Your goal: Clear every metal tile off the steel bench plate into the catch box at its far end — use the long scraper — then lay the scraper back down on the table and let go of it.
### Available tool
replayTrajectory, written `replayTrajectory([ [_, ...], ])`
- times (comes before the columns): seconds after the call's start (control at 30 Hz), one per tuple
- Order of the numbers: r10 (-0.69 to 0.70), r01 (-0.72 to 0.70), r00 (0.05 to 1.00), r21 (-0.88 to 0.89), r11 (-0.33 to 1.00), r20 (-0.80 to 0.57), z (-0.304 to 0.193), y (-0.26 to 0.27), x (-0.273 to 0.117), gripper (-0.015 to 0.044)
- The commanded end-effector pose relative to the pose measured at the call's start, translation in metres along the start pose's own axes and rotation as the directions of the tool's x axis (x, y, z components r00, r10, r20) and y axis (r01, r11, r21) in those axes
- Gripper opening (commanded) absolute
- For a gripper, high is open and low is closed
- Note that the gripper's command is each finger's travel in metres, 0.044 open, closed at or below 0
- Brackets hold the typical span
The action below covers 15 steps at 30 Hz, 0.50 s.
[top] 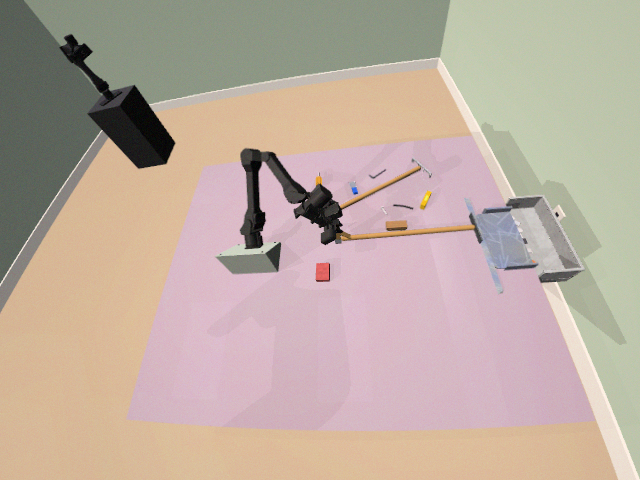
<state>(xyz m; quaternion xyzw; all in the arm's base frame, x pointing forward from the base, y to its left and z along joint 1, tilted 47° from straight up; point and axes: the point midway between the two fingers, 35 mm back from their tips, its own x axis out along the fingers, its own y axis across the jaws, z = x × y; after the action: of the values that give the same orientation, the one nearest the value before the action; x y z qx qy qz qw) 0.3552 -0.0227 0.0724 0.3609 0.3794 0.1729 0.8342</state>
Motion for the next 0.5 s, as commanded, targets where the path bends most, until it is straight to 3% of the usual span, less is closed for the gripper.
replayTrajectory([
  [0.0,0.005,-0.005,1.0,-0.012,1.0,0.015,-0.003,0.002,-0.007,0.0],
  [0.47,0.005,-0.005,1.0,-0.011,1.0,0.016,-0.023,0.001,-0.016,0.0],
])
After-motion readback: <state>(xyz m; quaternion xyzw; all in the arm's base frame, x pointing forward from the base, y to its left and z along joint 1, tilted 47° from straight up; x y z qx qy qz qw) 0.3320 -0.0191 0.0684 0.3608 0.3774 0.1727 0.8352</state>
